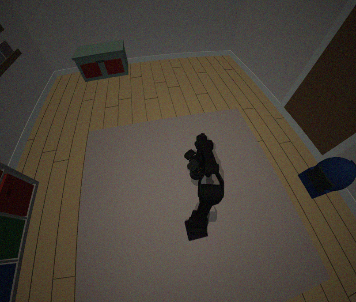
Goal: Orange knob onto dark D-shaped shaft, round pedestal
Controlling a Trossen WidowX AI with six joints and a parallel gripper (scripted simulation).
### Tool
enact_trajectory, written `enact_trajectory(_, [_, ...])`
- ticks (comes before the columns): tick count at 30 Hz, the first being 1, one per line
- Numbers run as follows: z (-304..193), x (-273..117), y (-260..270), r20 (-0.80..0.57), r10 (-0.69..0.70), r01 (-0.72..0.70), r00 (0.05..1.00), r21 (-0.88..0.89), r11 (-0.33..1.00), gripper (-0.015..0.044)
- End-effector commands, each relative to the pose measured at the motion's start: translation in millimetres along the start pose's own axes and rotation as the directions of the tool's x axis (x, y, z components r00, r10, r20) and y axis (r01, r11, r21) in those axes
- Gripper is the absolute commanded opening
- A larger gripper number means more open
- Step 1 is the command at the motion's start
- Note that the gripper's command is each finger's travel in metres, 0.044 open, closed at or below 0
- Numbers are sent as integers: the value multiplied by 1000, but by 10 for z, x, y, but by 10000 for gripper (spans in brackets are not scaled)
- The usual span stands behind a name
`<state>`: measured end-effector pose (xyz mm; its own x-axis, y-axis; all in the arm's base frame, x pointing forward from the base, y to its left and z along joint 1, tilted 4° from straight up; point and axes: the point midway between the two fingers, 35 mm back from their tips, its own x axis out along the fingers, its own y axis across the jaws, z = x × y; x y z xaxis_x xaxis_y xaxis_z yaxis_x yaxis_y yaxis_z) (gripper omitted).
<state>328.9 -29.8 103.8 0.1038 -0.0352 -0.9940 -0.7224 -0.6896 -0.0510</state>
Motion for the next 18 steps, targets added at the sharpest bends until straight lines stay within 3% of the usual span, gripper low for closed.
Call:
enact_trajectory(1, [-7, -16, -11, -1, -2, 2, 1000, -121, 993, 0])
enact_trajectory(18, [-2, 30, -4, -1, -2, 2, 1000, -162, 987, 0])
